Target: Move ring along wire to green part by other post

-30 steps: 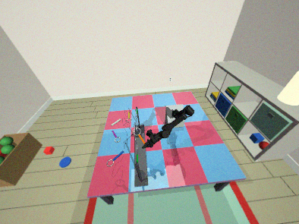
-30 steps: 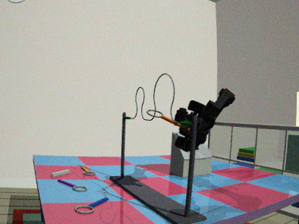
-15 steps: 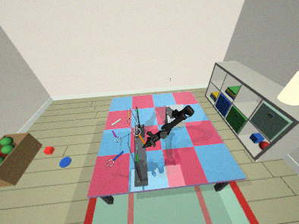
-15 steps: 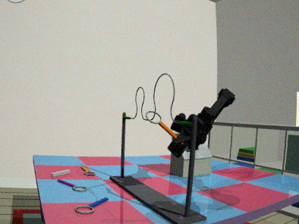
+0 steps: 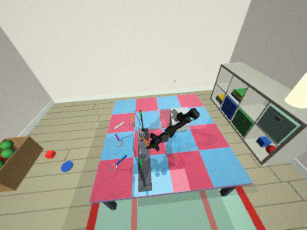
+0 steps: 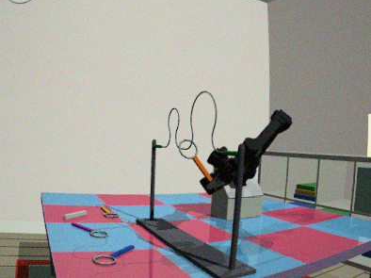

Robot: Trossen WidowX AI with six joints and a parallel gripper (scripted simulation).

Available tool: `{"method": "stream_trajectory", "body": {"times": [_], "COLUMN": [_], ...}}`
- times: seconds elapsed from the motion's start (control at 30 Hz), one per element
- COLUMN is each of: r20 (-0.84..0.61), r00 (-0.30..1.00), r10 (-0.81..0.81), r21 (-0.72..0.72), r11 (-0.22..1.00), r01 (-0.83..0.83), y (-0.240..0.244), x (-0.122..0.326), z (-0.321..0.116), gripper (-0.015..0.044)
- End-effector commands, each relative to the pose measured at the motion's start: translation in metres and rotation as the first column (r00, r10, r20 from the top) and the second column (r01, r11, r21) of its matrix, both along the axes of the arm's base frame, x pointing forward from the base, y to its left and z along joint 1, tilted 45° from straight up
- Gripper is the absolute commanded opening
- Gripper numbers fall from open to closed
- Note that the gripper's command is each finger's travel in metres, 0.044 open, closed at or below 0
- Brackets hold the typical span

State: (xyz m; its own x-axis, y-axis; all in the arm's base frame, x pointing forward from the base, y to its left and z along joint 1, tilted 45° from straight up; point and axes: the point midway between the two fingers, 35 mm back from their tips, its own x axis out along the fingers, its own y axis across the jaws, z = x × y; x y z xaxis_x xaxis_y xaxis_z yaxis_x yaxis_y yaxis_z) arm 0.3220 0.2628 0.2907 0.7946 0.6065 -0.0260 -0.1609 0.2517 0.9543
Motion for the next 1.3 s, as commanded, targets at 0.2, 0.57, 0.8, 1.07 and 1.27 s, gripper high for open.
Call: {"method": "stream_trajectory", "body": {"times": [0.2, 0.57, 0.8, 1.07, 1.27], "r20": [0.029, 0.049, 0.054, 0.058, 0.060], "r00": [1.000, 0.999, 0.999, 0.998, 0.998], "r10": [-0.002, 0.001, 0.002, 0.002, 0.002], "r21": [-0.201, -0.348, -0.389, -0.414, -0.431], "r11": [0.980, 0.938, 0.921, 0.910, 0.902], "r01": [0.008, 0.016, 0.020, 0.022, 0.024], "y": [-0.016, -0.033, -0.041, -0.049, -0.055], "x": [0.002, 0.005, 0.006, 0.007, 0.008], "z": [-0.029, -0.052, -0.061, -0.070, -0.076], "gripper": [-0.0150, -0.0150, -0.0150, -0.0150, -0.0150]}}
